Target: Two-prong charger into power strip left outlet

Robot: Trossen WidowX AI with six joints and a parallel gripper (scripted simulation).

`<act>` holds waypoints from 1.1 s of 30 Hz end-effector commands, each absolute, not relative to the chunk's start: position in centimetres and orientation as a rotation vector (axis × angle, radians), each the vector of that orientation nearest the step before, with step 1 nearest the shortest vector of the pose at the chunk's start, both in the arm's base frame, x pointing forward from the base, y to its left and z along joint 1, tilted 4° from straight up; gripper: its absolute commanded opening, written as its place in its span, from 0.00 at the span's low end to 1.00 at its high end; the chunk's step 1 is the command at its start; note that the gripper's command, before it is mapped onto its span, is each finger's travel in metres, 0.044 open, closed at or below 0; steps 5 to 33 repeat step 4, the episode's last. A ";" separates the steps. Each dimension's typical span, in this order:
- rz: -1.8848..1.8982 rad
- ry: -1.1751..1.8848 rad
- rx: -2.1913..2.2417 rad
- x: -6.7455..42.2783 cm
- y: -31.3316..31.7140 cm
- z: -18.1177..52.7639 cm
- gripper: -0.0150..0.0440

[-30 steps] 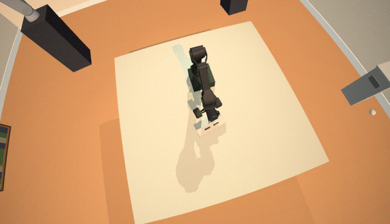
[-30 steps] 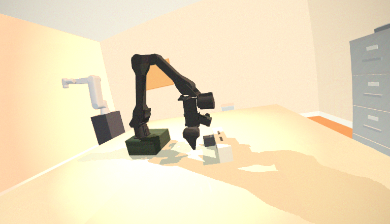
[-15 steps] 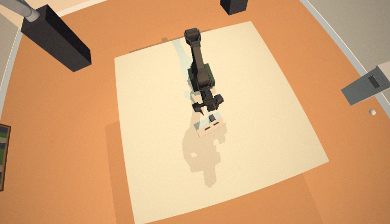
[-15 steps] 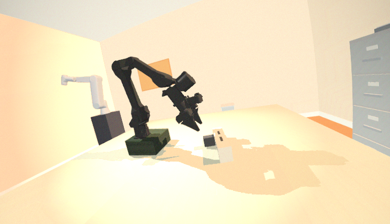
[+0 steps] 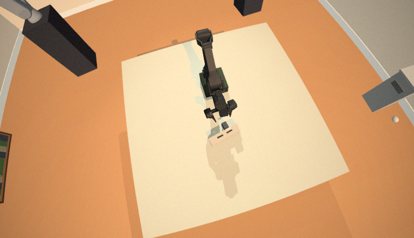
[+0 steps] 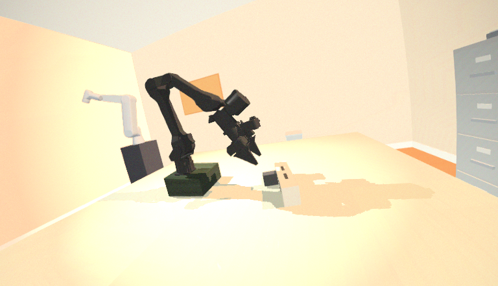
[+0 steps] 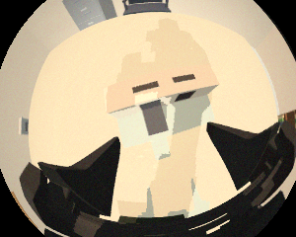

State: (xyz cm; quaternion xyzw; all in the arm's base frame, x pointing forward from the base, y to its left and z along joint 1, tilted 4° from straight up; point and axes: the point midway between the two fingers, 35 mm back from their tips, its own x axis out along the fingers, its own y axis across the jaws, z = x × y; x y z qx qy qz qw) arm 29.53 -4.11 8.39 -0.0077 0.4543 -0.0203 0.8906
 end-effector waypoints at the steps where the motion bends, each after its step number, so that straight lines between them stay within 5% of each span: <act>1: -0.040 0.942 -0.010 29.5 -4.1 8.3 1.00; 33: -0.040 0.942 -0.010 29.5 -4.1 8.3 1.00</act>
